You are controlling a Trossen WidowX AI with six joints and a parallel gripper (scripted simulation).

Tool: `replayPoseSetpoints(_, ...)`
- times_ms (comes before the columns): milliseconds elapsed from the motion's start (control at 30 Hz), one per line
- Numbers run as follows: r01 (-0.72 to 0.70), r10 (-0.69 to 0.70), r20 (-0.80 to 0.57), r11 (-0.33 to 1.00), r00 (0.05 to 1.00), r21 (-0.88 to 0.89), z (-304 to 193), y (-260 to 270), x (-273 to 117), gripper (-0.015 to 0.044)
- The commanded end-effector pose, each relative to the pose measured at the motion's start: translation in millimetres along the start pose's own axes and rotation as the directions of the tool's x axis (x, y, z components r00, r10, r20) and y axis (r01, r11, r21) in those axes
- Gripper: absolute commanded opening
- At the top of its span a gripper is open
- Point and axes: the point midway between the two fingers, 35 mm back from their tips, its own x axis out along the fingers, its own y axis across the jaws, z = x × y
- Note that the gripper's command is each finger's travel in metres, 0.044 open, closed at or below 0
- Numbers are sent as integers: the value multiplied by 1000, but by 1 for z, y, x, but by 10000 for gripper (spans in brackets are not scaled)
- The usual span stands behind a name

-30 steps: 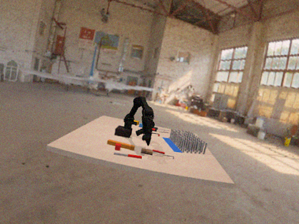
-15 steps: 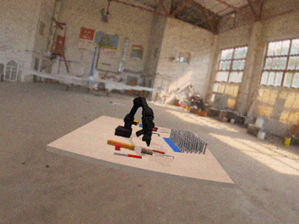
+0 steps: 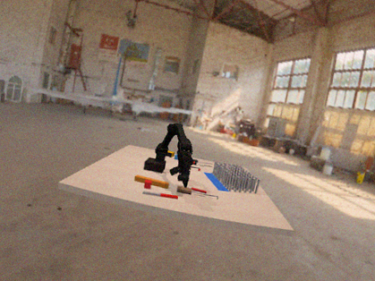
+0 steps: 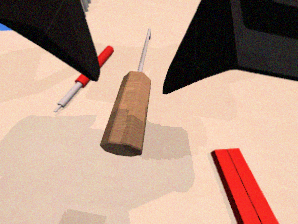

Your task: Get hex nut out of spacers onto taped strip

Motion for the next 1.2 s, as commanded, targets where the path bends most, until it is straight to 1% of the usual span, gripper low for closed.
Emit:
replayPoseSetpoints(0,13,-14,9,1000,1000,9,5,-1,13,280)
replayPoseSetpoints(567,14,-14,12,1000,1000,10,13,1,39,280)
replayPoseSetpoints(733,14,-14,12,1000,1000,11,14,2,40,280)
replayPoseSetpoints(833,14,-14,12,1000,1000,11,14,2,40,201)
replayPoseSetpoints(1133,14,-14,12,1000,1000,11,14,2,40,141)
replayPoseSetpoints(1167,14,-14,12,1000,1000,10,13,2,39,115)
